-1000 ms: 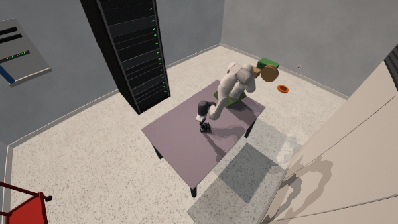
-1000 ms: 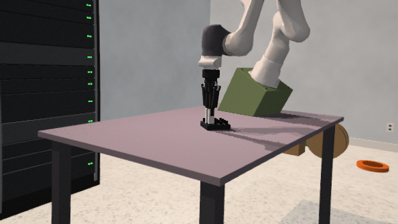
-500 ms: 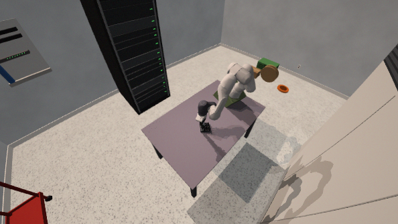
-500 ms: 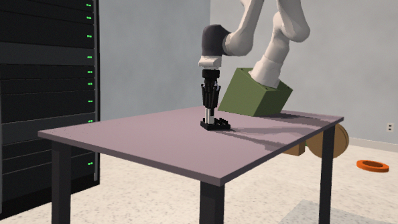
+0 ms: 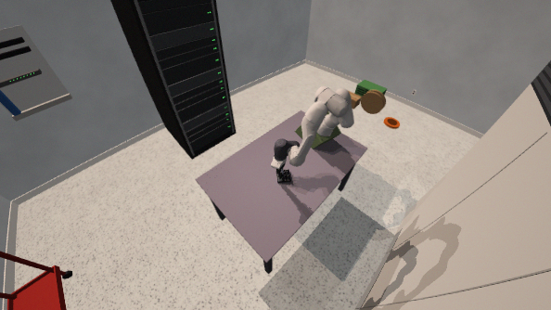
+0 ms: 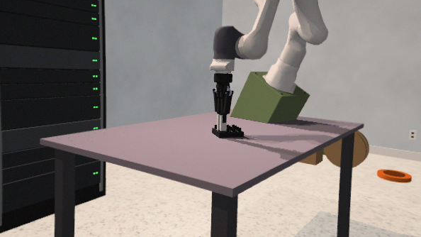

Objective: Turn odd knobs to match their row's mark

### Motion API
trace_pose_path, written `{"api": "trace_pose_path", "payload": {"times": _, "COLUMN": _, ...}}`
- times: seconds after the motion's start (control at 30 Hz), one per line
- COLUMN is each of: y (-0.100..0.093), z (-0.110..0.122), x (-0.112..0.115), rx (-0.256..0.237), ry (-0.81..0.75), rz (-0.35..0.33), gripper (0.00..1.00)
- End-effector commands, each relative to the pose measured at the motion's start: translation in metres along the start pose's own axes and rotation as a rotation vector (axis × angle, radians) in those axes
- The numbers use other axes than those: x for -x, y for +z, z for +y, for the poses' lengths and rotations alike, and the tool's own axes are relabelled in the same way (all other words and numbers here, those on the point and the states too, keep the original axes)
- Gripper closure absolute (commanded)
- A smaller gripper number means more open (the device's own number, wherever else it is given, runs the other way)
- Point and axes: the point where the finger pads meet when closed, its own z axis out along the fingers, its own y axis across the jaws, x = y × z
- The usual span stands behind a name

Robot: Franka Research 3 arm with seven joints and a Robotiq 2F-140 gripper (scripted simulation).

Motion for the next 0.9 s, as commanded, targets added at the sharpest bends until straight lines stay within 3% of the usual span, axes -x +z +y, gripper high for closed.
{"api": "trace_pose_path", "payload": {"times": 0.0, "y": 0.0003, "z": 0.0006, "x": -0.0011, "rx": 0.002, "ry": -0.003, "rz": 0.002, "gripper": 0.88}}
{"api": "trace_pose_path", "payload": {"times": 0.1, "y": 0.0003, "z": 0.0006, "x": -0.0011, "rx": 0.002, "ry": -0.003, "rz": 0.002, "gripper": 0.88}}
{"api": "trace_pose_path", "payload": {"times": 0.13, "y": 0.0003, "z": 0.0006, "x": -0.0011, "rx": 0.002, "ry": -0.003, "rz": 0.002, "gripper": 0.95}}
{"api": "trace_pose_path", "payload": {"times": 0.87, "y": 0.0003, "z": 0.0006, "x": -0.0011, "rx": 0.002, "ry": -0.003, "rz": 0.002, "gripper": 0.95}}
